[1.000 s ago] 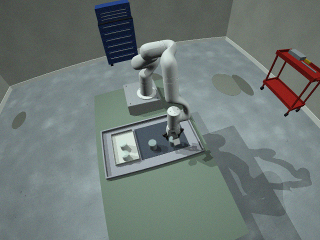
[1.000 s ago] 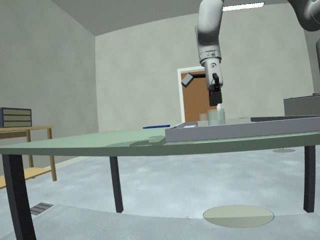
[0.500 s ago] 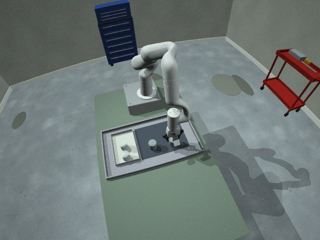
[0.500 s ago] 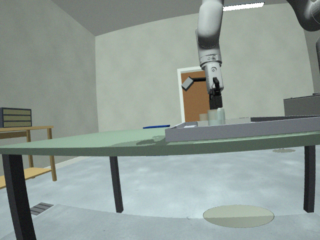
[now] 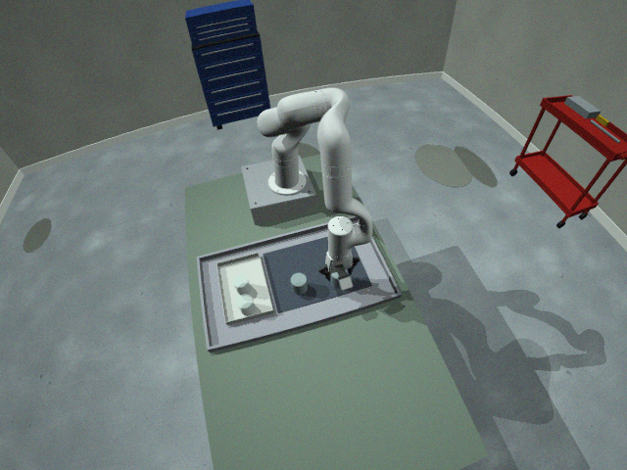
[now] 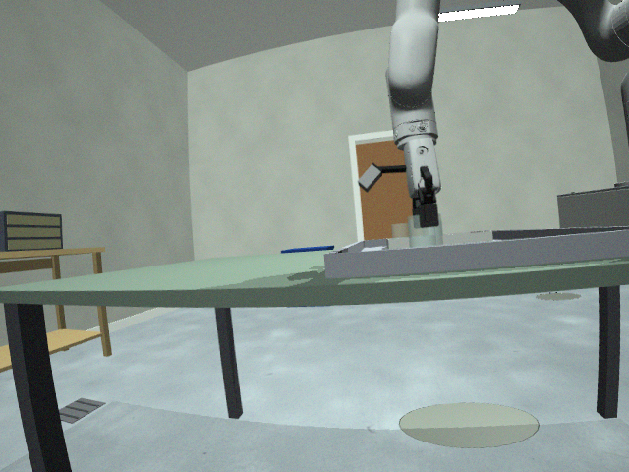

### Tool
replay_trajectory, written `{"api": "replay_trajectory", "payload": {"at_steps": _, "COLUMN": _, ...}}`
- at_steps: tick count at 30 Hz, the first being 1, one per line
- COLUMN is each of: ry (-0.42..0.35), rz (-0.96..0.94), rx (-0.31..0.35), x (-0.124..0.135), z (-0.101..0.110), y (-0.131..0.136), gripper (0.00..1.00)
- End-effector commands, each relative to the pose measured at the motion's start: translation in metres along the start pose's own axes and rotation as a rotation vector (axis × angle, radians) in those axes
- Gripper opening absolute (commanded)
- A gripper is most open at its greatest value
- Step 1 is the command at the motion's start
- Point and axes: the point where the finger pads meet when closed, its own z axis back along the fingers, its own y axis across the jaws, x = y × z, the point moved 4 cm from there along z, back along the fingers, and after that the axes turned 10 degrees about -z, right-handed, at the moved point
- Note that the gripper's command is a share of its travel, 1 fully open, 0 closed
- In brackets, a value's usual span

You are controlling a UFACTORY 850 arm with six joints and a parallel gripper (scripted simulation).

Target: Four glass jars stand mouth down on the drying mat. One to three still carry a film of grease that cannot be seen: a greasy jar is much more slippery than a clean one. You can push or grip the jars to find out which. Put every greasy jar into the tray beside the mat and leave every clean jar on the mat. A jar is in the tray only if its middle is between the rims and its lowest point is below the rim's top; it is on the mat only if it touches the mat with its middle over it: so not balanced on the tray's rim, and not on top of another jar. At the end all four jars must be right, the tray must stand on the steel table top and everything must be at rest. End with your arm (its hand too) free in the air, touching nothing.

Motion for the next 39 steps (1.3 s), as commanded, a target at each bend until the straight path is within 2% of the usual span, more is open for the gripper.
{"api": "replay_trajectory", "payload": {"at_steps": 1, "ry": 0.002, "rz": 0.0, "rx": -0.001, "x": -0.001, "z": -0.0092, "y": -0.0003, "gripper": 1.0}}
{"api": "replay_trajectory", "payload": {"at_steps": 10, "ry": 0.002, "rz": 0.0, "rx": -0.001, "x": -0.001, "z": -0.0112, "y": -0.0003, "gripper": 1.0}}
{"api": "replay_trajectory", "payload": {"at_steps": 11, "ry": 0.002, "rz": 0.0, "rx": -0.001, "x": -0.001, "z": -0.0112, "y": -0.0003, "gripper": 0.9}}
{"api": "replay_trajectory", "payload": {"at_steps": 39, "ry": 0.002, "rz": 0.0, "rx": -0.001, "x": -0.001, "z": -0.0112, "y": -0.0003, "gripper": 0.87}}
